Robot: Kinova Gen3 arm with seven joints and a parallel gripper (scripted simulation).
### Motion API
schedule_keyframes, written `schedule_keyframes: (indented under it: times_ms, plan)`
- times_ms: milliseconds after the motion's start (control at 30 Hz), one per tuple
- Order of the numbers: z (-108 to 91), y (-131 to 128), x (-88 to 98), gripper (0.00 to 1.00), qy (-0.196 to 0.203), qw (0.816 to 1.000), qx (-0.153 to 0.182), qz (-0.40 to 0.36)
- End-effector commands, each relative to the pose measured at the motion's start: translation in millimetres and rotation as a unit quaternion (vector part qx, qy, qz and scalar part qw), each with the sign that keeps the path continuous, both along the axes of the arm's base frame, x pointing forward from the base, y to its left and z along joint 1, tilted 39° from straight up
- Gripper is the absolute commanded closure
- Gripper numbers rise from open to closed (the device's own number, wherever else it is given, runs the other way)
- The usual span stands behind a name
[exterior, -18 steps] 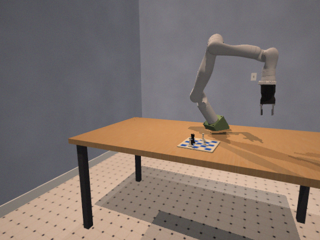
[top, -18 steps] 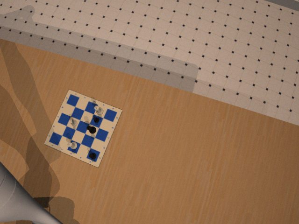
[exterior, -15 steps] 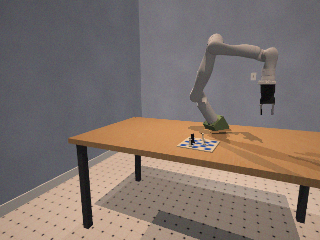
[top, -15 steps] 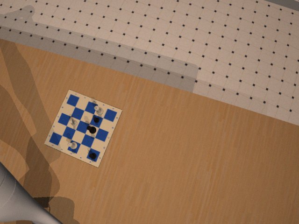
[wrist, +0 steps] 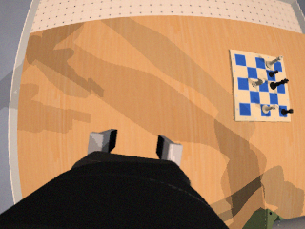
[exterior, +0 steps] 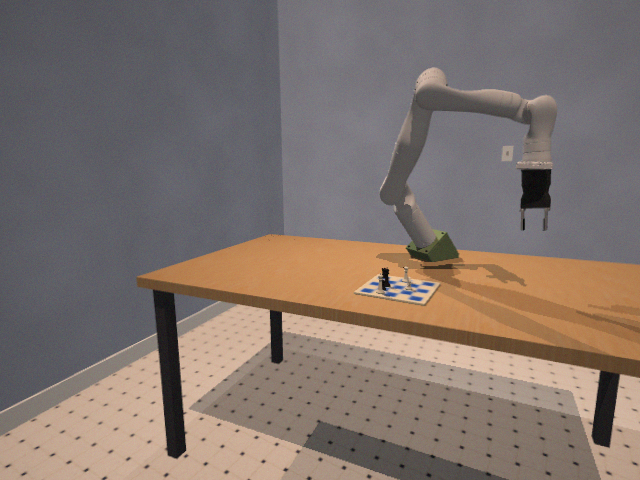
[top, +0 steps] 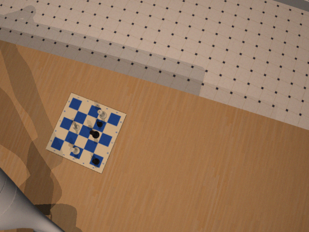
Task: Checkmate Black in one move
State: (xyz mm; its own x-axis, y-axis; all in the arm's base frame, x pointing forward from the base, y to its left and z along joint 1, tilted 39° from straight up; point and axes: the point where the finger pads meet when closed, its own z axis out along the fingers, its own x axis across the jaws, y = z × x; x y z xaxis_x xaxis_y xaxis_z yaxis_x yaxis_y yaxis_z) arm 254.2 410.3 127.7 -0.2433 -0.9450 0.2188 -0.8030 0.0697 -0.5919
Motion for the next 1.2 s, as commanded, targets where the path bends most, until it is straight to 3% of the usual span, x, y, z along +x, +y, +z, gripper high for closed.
schedule_keyframes:
  times_ms: [0, 500, 733, 867, 1000, 1067, 1167]
  plan:
    - [0.6, 1, -0.4, 0.0, 0.0, 1.0, 0.001, 0.0]
    - [9.0, -19, 14.0, 0.0, -0.025, 0.998, 0.016, -0.063]
    - [24.4, -56, 42.1, 0.0, -0.07, 0.979, 0.043, -0.186]
    - [38.0, -88, 67.1, 0.0, -0.108, 0.948, 0.067, -0.291]
    - [55.9, -131, 99.8, 0.0, -0.157, 0.888, 0.097, -0.422]
    - [55.9, -131, 99.8, 0.0, -0.157, 0.888, 0.097, -0.422]
    - [72.8, -172, 130.6, 0.0, -0.199, 0.811, 0.123, -0.536]
